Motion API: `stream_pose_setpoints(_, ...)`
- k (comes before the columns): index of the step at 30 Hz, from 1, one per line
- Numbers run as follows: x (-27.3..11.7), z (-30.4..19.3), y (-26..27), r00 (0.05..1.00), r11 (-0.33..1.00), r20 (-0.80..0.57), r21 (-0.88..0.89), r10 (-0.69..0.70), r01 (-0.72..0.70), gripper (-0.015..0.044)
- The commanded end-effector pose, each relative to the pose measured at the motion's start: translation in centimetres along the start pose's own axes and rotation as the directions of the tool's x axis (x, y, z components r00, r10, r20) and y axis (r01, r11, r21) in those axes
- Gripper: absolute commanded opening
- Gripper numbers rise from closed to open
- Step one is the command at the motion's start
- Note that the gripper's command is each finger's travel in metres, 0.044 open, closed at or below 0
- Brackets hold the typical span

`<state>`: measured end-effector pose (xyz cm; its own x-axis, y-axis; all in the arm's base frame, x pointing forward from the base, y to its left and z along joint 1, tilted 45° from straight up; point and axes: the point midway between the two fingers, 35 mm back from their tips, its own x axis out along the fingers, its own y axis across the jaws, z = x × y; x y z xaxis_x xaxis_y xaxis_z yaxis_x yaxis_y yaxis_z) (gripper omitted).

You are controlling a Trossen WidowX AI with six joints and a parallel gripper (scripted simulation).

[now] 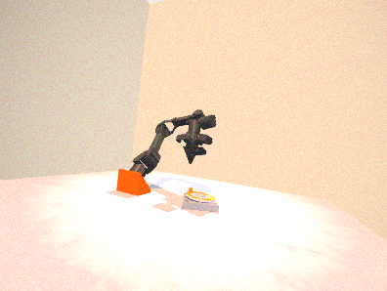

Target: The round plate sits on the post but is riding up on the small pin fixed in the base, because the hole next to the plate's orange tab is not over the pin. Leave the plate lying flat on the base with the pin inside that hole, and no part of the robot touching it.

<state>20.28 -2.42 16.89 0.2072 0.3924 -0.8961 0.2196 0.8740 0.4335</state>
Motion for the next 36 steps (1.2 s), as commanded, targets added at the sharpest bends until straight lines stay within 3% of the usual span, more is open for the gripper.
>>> stream_pose_setpoints(1,1.5,1.5,-0.7,0.995,0.996,-0.058,-0.035,0.080,-0.082,0.0000)
stream_pose_setpoints(7,5.4,4.1,-2.4,0.952,0.954,-0.154,-0.098,0.266,-0.283,0.0000)
stream_pose_setpoints(11,6.4,4.5,-3.0,0.936,0.938,-0.167,-0.108,0.310,-0.330,0.0000)
stream_pose_setpoints(36,11.1,3.5,-2.1,0.934,0.936,-0.168,-0.109,0.315,-0.335,0.0000)
